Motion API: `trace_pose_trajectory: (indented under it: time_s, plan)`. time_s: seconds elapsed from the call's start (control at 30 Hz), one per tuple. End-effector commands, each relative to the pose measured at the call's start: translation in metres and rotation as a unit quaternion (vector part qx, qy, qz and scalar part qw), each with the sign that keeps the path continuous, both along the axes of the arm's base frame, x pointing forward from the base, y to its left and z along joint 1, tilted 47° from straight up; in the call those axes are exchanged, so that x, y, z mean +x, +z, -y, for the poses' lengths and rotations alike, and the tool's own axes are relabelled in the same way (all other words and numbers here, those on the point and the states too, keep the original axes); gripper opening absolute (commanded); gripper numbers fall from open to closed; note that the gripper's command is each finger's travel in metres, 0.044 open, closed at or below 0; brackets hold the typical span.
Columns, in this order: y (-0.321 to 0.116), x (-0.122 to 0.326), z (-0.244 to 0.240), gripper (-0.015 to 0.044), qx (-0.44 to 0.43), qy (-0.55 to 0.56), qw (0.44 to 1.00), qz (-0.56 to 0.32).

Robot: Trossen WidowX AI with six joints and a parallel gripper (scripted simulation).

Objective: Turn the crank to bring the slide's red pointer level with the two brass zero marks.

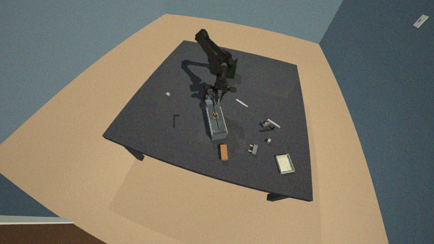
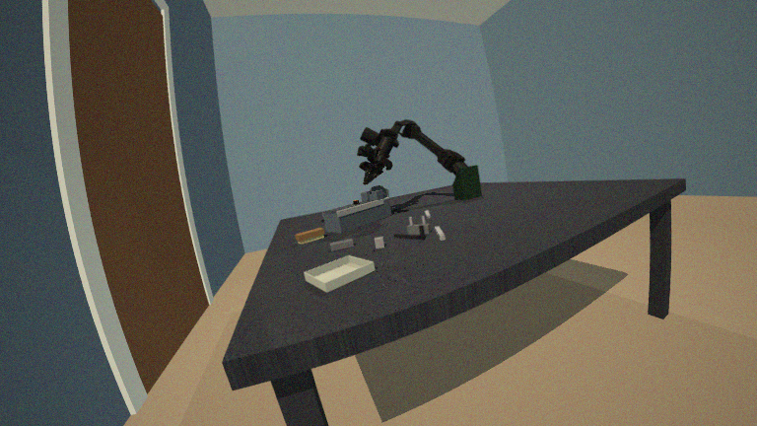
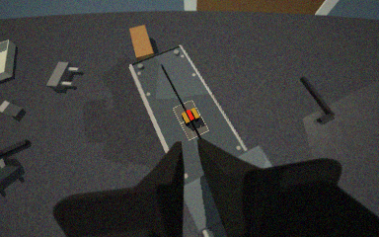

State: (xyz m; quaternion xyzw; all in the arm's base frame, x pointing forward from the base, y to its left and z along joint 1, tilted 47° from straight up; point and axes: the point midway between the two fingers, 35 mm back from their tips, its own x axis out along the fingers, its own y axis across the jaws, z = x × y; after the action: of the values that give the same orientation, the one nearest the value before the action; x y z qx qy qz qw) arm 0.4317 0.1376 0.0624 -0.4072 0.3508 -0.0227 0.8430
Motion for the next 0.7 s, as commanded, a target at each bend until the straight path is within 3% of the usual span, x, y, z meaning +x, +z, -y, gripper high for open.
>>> trace_pose_trajectory:
  time_s: [0.0,0.57,0.67]
  plan:
    - [0.0000,0.0000,0.0001,0.0000,0.000,0.000,1.000,0.000]
    - [-0.0001,0.0000,-0.0001,0.0000,0.000,0.000,1.000,0.000]
    - [-0.0001,0.0000,-0.0001,0.0079,0.000,0.000,1.000,0.000]
